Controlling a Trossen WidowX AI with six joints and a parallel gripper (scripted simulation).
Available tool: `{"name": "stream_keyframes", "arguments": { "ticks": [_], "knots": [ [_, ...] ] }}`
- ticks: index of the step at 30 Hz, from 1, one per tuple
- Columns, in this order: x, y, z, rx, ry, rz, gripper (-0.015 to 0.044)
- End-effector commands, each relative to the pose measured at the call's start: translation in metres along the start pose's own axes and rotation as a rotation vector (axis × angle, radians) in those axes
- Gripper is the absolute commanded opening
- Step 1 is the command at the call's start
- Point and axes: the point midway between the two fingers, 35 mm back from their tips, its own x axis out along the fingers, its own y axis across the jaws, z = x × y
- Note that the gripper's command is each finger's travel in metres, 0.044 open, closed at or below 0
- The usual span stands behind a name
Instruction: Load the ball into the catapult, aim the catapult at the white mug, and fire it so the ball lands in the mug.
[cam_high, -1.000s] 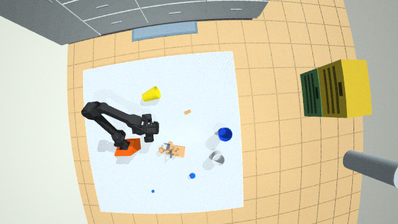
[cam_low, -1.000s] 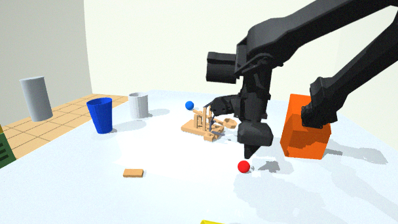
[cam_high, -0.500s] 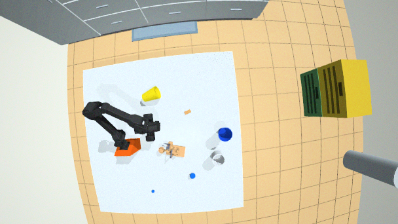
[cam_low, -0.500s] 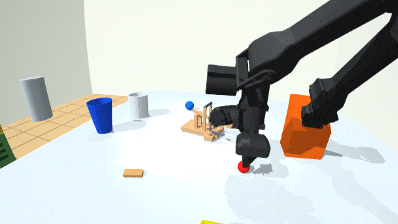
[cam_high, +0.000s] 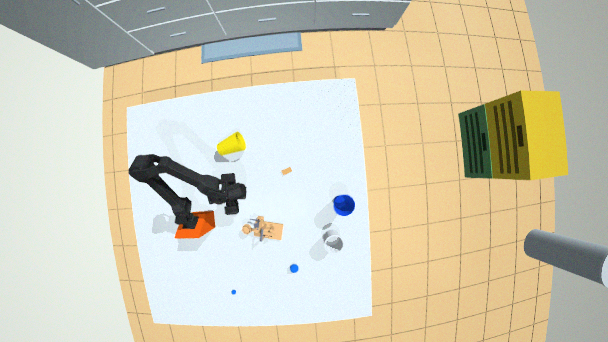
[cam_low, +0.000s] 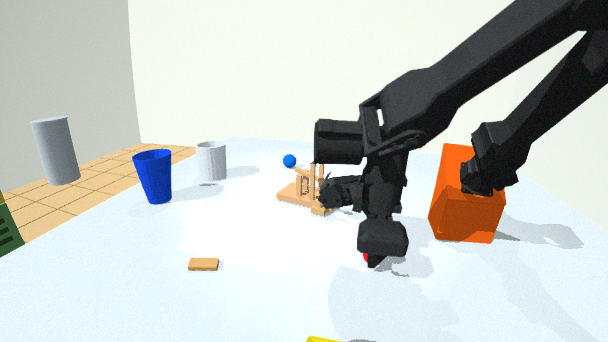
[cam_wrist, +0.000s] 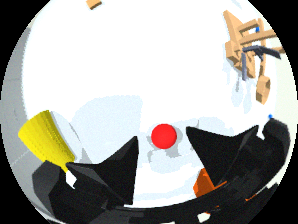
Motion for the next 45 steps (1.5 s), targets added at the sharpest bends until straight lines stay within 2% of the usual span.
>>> {"name": "stream_keyframes", "arguments": {
  "ticks": [1, 3, 8, 16, 20, 21, 45],
  "knots": [
    [0.007, -0.002, -0.003, 0.011, 0.005, -0.004, 0.03],
    [0.008, -0.002, -0.003, 0.011, 0.005, -0.004, 0.03],
    [0.008, -0.002, -0.003, 0.011, 0.005, -0.004, 0.0169],
    [0.008, -0.002, -0.003, 0.011, 0.005, -0.004, 0.0115],
    [0.001, -0.003, -0.001, 0.011, 0.004, -0.009, 0.001],
    [-0.003, -0.004, 0.0, 0.011, 0.004, -0.012, 0.0],
    [-0.116, -0.002, -0.01, 0.012, 0.006, -0.011, 0.0]
  ]
}}
